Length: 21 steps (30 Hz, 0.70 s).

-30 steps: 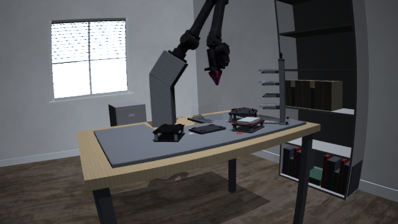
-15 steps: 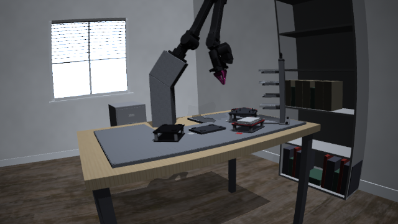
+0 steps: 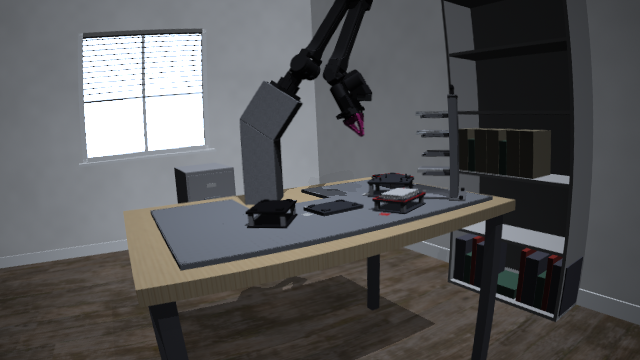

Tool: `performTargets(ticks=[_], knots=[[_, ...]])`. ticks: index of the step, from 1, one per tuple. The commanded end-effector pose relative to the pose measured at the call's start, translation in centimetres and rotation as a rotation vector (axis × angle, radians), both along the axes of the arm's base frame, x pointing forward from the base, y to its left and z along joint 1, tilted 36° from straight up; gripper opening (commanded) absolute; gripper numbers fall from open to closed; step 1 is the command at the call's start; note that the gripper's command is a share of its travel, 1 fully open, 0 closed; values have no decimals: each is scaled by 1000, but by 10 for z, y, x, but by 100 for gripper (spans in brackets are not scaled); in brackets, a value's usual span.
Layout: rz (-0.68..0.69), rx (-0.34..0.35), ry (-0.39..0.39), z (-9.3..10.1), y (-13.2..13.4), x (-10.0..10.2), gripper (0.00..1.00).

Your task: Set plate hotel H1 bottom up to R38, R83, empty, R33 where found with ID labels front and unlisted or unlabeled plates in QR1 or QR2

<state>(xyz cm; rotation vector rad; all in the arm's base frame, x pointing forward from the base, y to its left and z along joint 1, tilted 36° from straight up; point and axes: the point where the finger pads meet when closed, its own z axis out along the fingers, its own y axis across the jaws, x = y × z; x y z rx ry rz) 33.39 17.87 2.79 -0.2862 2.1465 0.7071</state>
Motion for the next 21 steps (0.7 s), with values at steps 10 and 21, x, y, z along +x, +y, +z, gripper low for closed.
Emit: performTargets(ticks=[10, 21], knots=[[34, 0, -209, 1, -8, -2, 0], [65, 13, -360, 3, -7, 0, 0]])
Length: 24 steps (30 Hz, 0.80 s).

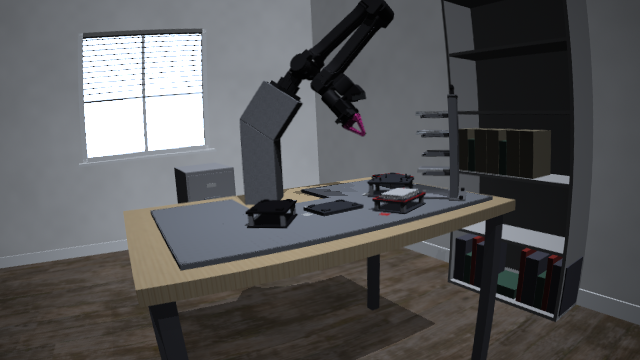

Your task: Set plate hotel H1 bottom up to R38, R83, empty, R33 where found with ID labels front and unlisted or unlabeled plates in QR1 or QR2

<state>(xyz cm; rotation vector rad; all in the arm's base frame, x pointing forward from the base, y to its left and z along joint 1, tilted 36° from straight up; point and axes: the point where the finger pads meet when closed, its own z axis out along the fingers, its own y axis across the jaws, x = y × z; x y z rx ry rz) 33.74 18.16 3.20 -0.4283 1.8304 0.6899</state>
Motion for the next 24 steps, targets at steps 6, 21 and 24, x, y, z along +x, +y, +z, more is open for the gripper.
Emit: performTargets(ticks=[6, 21, 24], knots=[[22, -18, -94, 7, 9, -13, 0], [17, 0, -87, 23, 45, -27, 0], [17, 7, -98, 29, 57, -26, 0]])
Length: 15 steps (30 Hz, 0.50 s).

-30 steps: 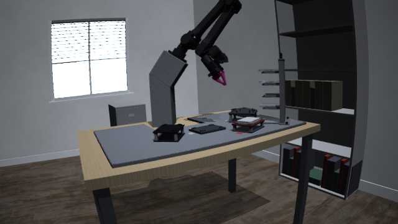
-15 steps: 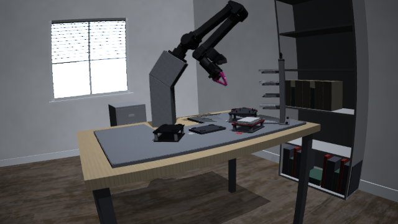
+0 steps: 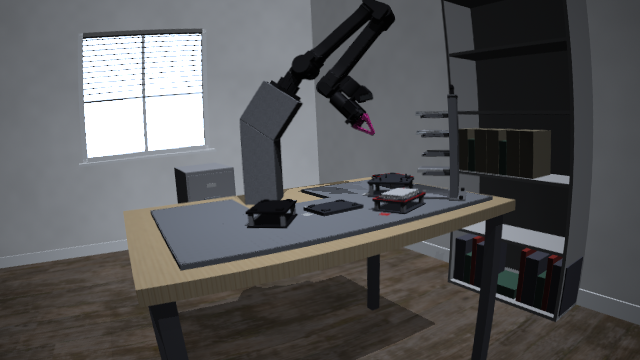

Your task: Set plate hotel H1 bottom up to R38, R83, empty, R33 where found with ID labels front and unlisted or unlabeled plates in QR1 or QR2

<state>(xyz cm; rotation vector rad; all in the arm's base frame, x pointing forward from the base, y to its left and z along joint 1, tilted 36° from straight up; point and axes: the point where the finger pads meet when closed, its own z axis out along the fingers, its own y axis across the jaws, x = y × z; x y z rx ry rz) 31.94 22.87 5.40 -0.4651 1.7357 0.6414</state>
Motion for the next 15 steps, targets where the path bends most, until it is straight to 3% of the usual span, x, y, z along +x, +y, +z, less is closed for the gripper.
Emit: performTargets(ticks=[1, 15], knots=[[19, 24, 4, 10, 14, -7, 0], [19, 25, 7, 20, 45, -29, 0]])
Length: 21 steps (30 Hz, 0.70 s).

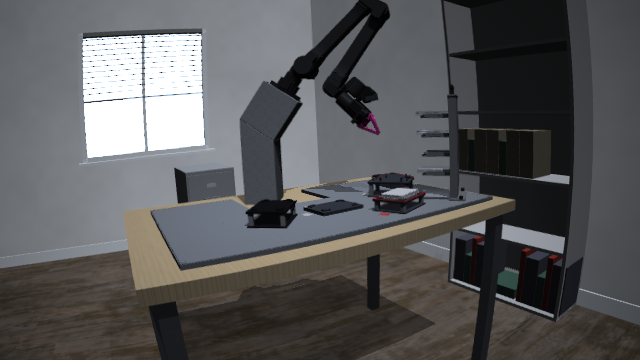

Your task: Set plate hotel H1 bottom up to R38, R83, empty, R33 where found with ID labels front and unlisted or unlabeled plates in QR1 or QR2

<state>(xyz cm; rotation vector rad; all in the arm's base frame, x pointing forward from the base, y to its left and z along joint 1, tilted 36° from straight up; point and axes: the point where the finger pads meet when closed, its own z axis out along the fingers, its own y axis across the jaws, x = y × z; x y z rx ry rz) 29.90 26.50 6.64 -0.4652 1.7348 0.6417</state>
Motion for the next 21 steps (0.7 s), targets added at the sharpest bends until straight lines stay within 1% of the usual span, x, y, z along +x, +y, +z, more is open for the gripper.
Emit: performTargets(ticks=[1, 3, 5, 6, 9, 19, 21], knots=[[18, 26, 6, 9, 12, -10, 0], [19, 29, 3, 12, 19, -12, 0], [19, 29, 3, 12, 19, -12, 0], [18, 15, 16, 7, 16, -19, 0], [19, 30, 4, 16, 30, -19, 0], [19, 33, 5, 25, 57, -37, 0], [19, 32, 6, 25, 58, -38, 0]])
